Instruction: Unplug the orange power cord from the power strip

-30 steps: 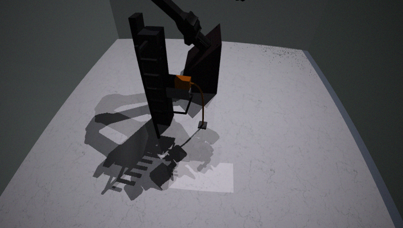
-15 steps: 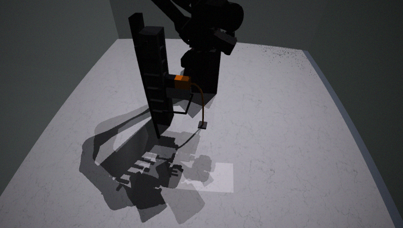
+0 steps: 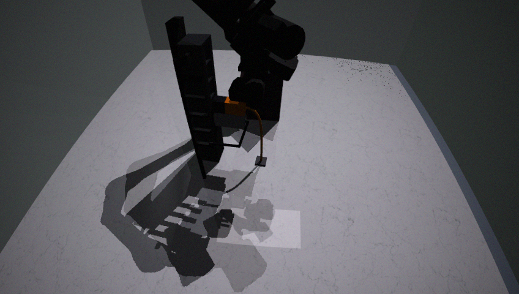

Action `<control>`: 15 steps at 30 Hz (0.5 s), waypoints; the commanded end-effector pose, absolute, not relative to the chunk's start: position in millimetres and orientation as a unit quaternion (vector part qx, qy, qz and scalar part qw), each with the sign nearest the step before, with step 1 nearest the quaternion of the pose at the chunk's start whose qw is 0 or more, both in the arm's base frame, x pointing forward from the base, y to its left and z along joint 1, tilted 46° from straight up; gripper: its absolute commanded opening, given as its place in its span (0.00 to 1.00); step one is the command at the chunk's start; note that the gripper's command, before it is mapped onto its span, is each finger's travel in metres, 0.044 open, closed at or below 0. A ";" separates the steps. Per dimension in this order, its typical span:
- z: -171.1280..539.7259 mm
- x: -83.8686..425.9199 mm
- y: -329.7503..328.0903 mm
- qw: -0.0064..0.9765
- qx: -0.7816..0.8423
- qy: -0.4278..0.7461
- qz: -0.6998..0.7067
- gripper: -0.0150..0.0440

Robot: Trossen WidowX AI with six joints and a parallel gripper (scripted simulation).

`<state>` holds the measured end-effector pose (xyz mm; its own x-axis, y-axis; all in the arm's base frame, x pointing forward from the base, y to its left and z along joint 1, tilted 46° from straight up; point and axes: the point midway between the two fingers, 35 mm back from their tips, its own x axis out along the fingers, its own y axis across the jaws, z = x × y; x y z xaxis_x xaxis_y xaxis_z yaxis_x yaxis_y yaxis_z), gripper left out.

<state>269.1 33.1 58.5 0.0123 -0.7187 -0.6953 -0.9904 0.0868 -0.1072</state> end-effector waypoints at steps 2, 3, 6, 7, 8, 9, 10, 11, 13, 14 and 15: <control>65.8 268.0 27.8 0.312 -0.640 0.667 0.218 0.53; 66.9 267.8 26.6 0.312 -0.640 0.667 0.218 0.53; 70.5 267.1 23.2 0.312 -0.640 0.667 0.218 0.53; 71.6 266.9 22.0 0.312 -0.640 0.667 0.218 0.53; 72.8 266.6 20.9 0.312 -0.640 0.667 0.218 0.53; 74.0 266.3 19.7 0.312 -0.640 0.667 0.218 0.53; 75.1 266.0 18.6 0.312 -0.640 0.667 0.218 0.53; 76.3 265.7 17.4 0.312 -0.640 0.667 0.218 0.53; 78.6 265.1 15.1 0.312 -0.640 0.667 0.218 0.53; 79.7 264.8 14.0 0.312 -0.640 0.667 0.218 0.53; 80.9 264.5 12.8 0.312 -0.641 0.667 0.218 0.53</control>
